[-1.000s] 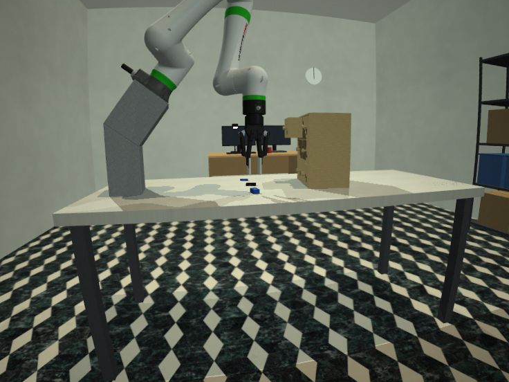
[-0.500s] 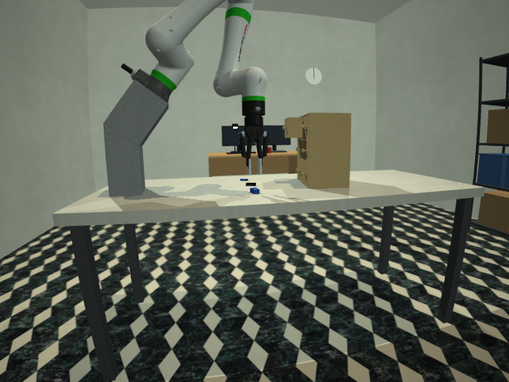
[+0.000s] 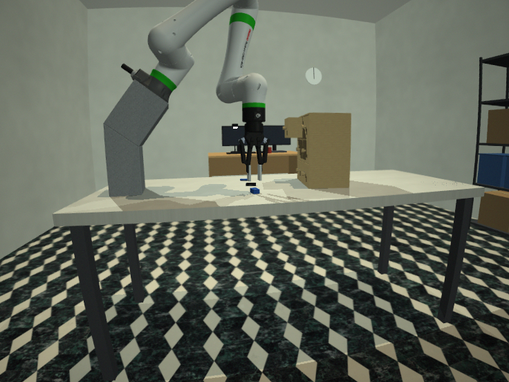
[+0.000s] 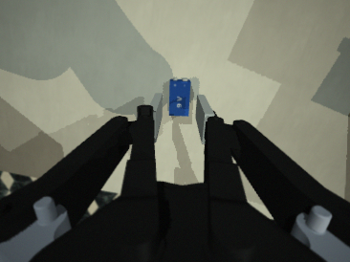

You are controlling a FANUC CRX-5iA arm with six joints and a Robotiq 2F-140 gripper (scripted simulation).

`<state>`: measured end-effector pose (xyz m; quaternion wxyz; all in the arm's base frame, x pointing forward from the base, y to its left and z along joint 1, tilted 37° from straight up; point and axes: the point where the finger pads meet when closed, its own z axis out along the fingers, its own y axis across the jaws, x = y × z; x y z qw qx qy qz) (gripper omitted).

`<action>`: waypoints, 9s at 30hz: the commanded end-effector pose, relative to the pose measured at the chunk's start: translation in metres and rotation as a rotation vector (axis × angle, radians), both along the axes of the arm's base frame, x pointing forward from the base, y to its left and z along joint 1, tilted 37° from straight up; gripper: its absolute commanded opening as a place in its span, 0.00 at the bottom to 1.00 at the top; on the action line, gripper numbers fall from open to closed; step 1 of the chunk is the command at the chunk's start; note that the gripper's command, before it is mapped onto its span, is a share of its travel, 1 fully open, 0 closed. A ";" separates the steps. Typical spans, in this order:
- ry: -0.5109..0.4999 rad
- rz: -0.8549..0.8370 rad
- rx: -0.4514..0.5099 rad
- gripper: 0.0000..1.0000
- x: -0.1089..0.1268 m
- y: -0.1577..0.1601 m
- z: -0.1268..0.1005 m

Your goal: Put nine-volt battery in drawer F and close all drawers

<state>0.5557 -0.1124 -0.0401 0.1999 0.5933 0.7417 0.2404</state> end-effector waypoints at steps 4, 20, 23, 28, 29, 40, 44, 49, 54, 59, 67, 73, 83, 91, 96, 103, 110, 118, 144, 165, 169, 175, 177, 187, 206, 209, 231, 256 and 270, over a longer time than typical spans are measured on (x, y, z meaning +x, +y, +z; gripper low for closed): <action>-0.006 -0.003 -0.004 0.26 0.011 0.002 -0.015; -0.006 -0.003 -0.004 0.26 0.014 0.003 -0.020; -0.006 -0.003 -0.004 0.26 0.014 0.003 -0.020; -0.006 -0.003 -0.004 0.26 0.014 0.003 -0.020; -0.006 -0.003 -0.004 0.26 0.014 0.003 -0.020; -0.006 -0.003 -0.004 0.26 0.017 0.003 -0.023; -0.006 -0.003 -0.004 0.26 0.021 0.004 -0.029; -0.006 -0.003 -0.004 0.26 0.027 0.005 -0.036; -0.006 -0.003 -0.004 0.26 0.029 0.006 -0.039; -0.006 -0.003 -0.004 0.26 0.029 0.006 -0.039; -0.006 -0.003 -0.004 0.26 0.029 0.006 -0.039; -0.006 -0.003 -0.004 0.26 0.029 0.006 -0.039; -0.006 -0.003 -0.004 0.14 0.029 0.006 -0.039; -0.006 -0.003 -0.004 0.14 0.029 0.006 -0.039; -0.006 -0.003 -0.004 0.14 0.029 0.006 -0.039; -0.006 -0.003 -0.004 0.14 0.017 0.003 -0.024; -0.006 -0.003 -0.004 0.14 -0.010 -0.002 0.014; -0.006 -0.003 -0.004 0.14 -0.026 -0.005 0.036; -0.063 -0.320 0.045 0.14 -0.036 -0.092 0.082; -0.249 -1.041 0.251 0.14 -0.119 -0.261 0.174; -0.335 -1.290 0.361 0.14 -0.166 -0.303 0.199; -0.400 -1.457 0.445 0.14 -0.204 -0.329 0.216; -0.452 -1.579 0.519 0.14 -0.236 -0.345 0.228; -0.601 -1.891 0.740 0.14 -0.311 -0.368 0.248; -0.983 -2.400 1.436 0.14 -0.481 -0.327 0.264; -1.038 -2.448 1.574 0.14 -0.491 -0.309 0.265; -1.080 -2.416 2.768 0.14 -0.458 -0.209 0.299; 0.434 -1.262 4.278 0.14 -0.316 -0.068 0.413; 1.304 -0.997 4.238 0.14 -0.238 0.021 0.452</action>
